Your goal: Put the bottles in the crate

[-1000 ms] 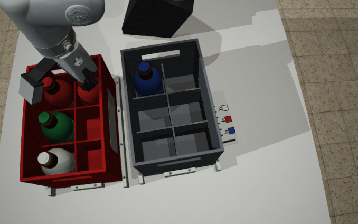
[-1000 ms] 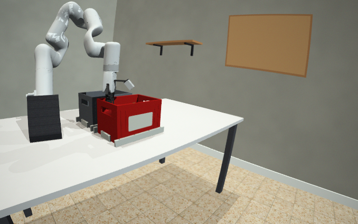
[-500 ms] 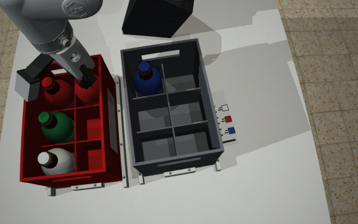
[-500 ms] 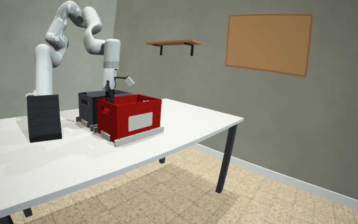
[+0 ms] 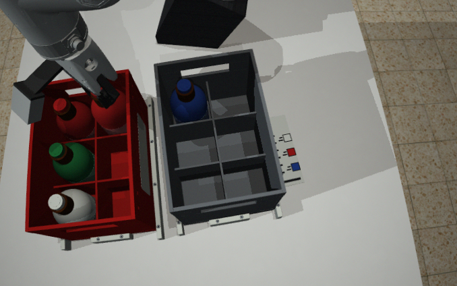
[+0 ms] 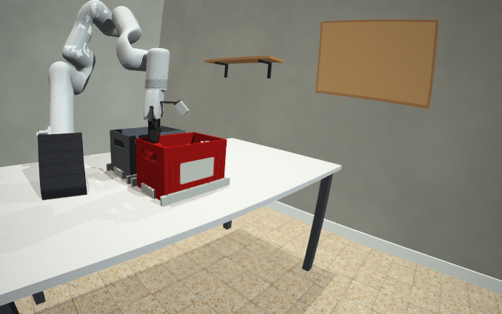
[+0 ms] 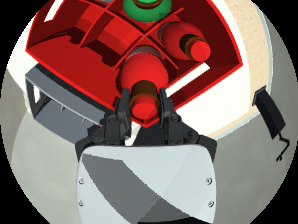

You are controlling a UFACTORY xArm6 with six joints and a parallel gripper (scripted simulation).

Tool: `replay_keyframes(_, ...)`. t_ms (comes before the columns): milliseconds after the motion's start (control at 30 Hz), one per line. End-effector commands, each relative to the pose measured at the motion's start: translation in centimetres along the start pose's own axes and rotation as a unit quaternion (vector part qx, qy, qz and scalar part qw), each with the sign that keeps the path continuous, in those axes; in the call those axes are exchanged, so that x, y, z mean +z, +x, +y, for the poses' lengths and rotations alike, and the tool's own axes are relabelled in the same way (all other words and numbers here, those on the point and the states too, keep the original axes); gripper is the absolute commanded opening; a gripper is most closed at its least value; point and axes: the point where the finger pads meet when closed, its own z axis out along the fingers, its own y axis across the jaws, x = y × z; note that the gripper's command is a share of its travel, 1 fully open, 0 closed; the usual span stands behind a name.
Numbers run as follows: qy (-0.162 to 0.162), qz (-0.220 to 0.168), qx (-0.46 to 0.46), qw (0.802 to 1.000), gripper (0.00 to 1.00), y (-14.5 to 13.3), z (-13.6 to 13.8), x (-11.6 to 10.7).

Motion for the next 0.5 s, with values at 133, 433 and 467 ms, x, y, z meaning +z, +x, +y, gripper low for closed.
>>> replay_keyframes(133, 0.0, 0.002, 0.0, 1.0, 0.0, 0.2, 0.0, -1.4)
replay_keyframes(433, 0.0, 0.002, 0.0, 1.0, 0.0, 0.2, 0.0, -2.6)
replay_keyframes(467, 0.0, 0.002, 0.0, 1.0, 0.0, 0.2, 0.0, -2.8)
